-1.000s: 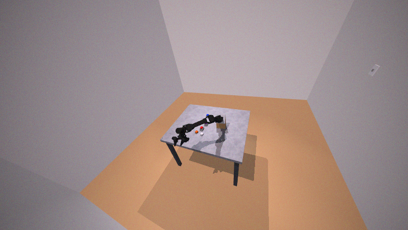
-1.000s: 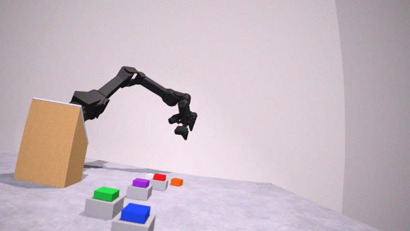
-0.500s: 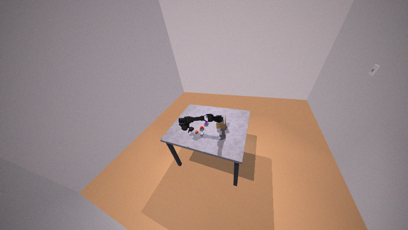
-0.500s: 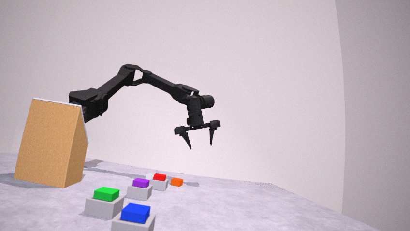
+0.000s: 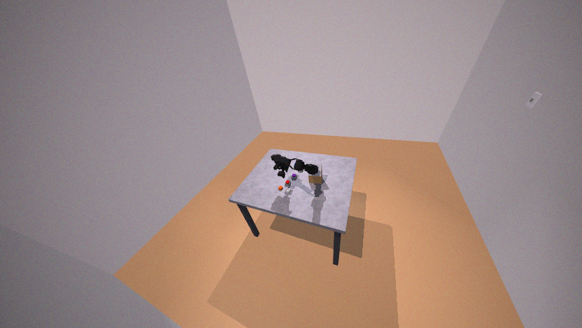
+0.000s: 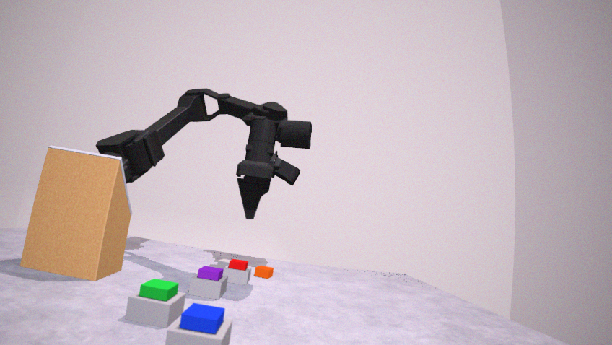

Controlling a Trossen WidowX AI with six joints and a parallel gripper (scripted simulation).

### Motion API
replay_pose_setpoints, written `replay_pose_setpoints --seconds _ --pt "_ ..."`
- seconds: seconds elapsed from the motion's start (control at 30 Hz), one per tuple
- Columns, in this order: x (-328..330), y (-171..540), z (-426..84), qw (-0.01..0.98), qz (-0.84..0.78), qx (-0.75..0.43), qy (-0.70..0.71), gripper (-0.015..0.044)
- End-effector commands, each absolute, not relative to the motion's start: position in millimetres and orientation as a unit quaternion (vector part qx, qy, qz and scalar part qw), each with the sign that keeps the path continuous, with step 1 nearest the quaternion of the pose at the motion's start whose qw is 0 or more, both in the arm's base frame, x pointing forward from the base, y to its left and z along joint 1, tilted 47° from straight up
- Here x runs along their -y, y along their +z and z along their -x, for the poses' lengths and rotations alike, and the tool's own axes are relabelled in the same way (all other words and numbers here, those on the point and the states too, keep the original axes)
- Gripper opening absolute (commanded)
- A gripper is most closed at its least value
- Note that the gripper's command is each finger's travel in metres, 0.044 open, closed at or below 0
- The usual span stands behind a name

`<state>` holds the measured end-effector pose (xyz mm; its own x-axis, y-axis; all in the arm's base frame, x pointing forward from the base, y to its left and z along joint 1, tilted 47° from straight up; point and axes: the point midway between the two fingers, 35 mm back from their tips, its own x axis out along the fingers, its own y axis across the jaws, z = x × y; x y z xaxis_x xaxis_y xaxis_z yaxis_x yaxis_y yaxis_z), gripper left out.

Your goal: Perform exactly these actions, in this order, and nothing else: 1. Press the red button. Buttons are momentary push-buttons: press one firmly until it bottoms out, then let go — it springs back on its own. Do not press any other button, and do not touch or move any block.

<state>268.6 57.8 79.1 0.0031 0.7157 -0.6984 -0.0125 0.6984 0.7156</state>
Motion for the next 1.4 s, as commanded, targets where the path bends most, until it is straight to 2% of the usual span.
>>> replay_pose_setpoints --seconds 0.0,0.2,0.4,0.67,0.7,1.37 --pt "-55 77 -260 0.634 -0.300 -0.665 0.255 0.0400" --pt "-55 77 -260 0.634 -0.300 -0.665 0.255 0.0400" --pt "-98 37 -259 0.634 -0.301 -0.665 0.256 0.0242" --pt "-100 35 -259 0.634 -0.301 -0.665 0.257 0.0032" --pt "-100 35 -259 0.634 -0.301 -0.665 0.257 0.0020" --pt "-111 24 -259 0.634 -0.301 -0.665 0.256 0.0020"
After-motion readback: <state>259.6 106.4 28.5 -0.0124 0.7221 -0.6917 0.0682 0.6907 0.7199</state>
